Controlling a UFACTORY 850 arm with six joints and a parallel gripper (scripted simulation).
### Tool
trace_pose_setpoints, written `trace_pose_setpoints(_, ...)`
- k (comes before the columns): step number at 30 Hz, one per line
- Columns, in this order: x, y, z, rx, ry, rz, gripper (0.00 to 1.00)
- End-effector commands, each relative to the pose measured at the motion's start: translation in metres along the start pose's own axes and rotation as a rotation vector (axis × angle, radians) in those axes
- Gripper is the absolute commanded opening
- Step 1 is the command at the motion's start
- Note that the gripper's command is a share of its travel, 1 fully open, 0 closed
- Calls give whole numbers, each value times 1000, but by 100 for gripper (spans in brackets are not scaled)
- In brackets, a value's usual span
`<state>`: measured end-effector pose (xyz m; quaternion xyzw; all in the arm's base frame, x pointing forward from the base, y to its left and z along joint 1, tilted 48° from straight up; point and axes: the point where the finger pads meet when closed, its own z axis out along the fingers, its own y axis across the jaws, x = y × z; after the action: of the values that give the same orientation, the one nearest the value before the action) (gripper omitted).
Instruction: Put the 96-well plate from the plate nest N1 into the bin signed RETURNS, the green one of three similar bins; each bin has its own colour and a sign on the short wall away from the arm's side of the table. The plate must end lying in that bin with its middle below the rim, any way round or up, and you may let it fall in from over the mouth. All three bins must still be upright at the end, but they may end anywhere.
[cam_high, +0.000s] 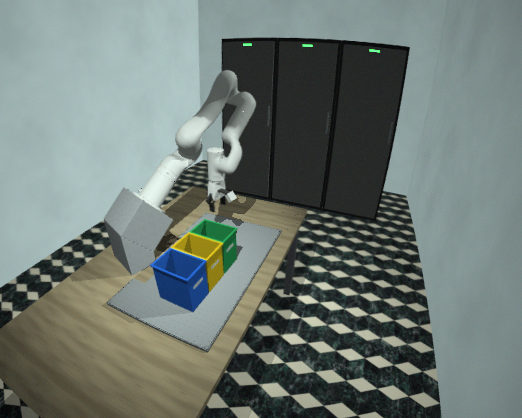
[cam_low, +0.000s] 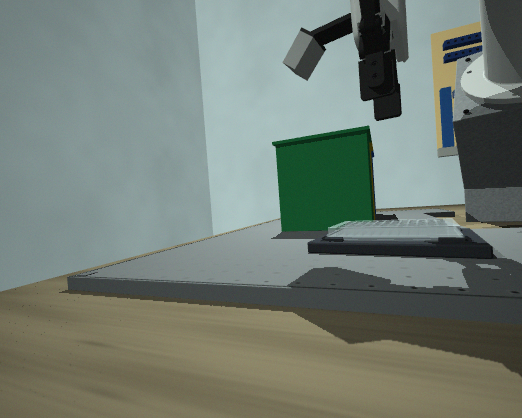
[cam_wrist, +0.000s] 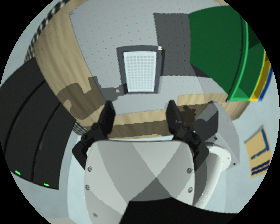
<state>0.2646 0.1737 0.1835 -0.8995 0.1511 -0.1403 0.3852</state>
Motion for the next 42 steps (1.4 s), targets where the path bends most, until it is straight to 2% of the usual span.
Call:
trace_pose_setpoints(1,0,0,4,1,1,0,100)
trace_pose_setpoints(42,0,0,64,1,1,0,100)
